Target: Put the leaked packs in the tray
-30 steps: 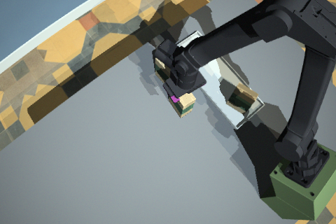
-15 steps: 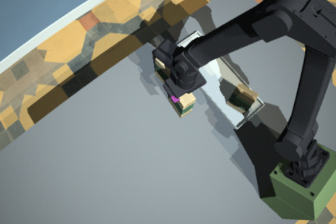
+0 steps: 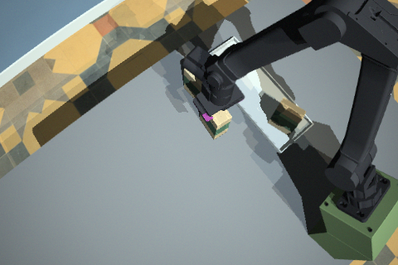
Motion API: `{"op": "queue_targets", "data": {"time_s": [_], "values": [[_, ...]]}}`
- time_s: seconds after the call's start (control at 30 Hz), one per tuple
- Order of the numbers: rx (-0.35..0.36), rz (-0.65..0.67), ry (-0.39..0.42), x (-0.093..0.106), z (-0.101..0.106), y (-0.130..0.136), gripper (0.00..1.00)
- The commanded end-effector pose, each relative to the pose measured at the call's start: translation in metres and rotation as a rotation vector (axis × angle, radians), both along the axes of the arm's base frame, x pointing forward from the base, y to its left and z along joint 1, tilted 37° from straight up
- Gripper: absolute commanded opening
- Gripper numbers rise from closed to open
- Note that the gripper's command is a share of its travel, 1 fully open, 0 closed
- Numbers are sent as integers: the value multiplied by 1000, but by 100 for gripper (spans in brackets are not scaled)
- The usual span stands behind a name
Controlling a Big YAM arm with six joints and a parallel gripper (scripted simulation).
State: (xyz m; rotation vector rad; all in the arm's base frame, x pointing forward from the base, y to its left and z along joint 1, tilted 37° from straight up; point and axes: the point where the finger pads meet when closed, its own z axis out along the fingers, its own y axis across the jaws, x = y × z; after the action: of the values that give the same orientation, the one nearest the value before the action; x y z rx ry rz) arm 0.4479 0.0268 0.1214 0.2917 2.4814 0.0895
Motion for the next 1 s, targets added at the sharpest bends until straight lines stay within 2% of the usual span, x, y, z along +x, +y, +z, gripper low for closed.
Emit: {"op": "queue_targets", "data": {"time_s": [0.0, 0.57, 0.97], "values": [[3, -12, -27, 8, 12, -6, 78], [-2, -6, -30, 12, 15, -8, 78], [-2, -5, -28, 22, 0, -8, 78]]}}
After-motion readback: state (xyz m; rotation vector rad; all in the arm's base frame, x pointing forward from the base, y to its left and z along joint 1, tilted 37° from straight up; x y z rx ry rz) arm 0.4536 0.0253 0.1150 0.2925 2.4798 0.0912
